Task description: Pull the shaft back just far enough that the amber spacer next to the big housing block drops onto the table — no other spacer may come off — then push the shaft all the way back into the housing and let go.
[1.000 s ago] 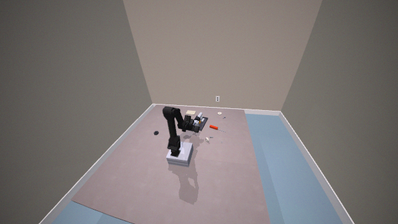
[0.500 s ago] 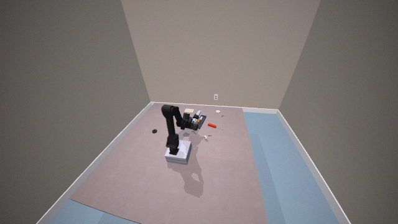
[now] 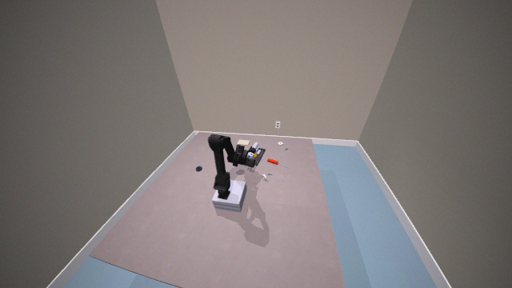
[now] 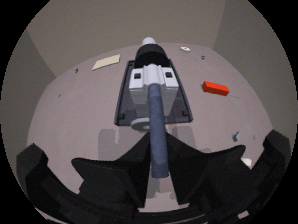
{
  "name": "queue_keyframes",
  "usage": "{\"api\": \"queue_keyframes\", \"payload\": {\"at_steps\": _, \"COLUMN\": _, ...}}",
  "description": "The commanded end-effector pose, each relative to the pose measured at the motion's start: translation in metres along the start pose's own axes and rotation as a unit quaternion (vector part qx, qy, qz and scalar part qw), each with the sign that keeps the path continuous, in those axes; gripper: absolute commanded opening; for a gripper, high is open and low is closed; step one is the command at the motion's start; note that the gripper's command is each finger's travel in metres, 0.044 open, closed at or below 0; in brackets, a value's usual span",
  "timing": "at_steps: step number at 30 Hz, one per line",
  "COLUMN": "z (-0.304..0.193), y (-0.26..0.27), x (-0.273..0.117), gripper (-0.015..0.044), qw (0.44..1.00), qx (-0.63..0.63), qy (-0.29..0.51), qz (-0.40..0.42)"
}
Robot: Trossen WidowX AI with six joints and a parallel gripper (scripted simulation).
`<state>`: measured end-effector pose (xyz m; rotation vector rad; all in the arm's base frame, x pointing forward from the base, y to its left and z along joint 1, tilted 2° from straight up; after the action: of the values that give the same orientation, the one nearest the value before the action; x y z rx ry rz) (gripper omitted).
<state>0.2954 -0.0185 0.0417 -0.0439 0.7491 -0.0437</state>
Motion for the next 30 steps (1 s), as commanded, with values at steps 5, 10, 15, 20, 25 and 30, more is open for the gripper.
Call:
{"api": "queue_keyframes", "payload": {"at_steps": 5, "z": 0.0049, "y": -0.0001, "x": 0.003, "gripper": 0.0, "qw": 1.0, "qx": 0.001, "qy": -0.004, "qz": 0.001}}
{"api": "queue_keyframes", "payload": {"at_steps": 10, "z": 0.0062, "y": -0.0002, "x": 0.0042, "gripper": 0.0, "qw": 1.0, "qx": 0.001, "qy": -0.004, "qz": 0.001}}
{"api": "queue_keyframes", "payload": {"at_steps": 15, "z": 0.0075, "y": -0.0003, "x": 0.0054, "gripper": 0.0, "qw": 1.0, "qx": 0.001, "qy": -0.004, "qz": 0.001}}
{"api": "queue_keyframes", "payload": {"at_steps": 20, "z": 0.0087, "y": -0.0004, "x": 0.0066, "gripper": 0.0, "qw": 1.0, "qx": 0.001, "qy": -0.004, "qz": 0.001}}
{"api": "queue_keyframes", "payload": {"at_steps": 25, "z": 0.01, "y": -0.0005, "x": 0.0078, "gripper": 0.0, "qw": 1.0, "qx": 0.001, "qy": -0.004, "qz": 0.001}}
{"api": "queue_keyframes", "payload": {"at_steps": 30, "z": 0.0113, "y": -0.0006, "x": 0.009, "gripper": 0.0, "qw": 1.0, "qx": 0.001, "qy": -0.004, "qz": 0.001}}
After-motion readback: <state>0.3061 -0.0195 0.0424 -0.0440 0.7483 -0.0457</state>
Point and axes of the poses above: the point midway between the two fingers, 35 mm back from their tips, its own x axis out along the fingers, its own y axis across the jaws, z = x × y, the point moved 6 cm from there along -x, back along the fingers, and after that the axes turned 6 degrees about -x, right-handed, at the moved point
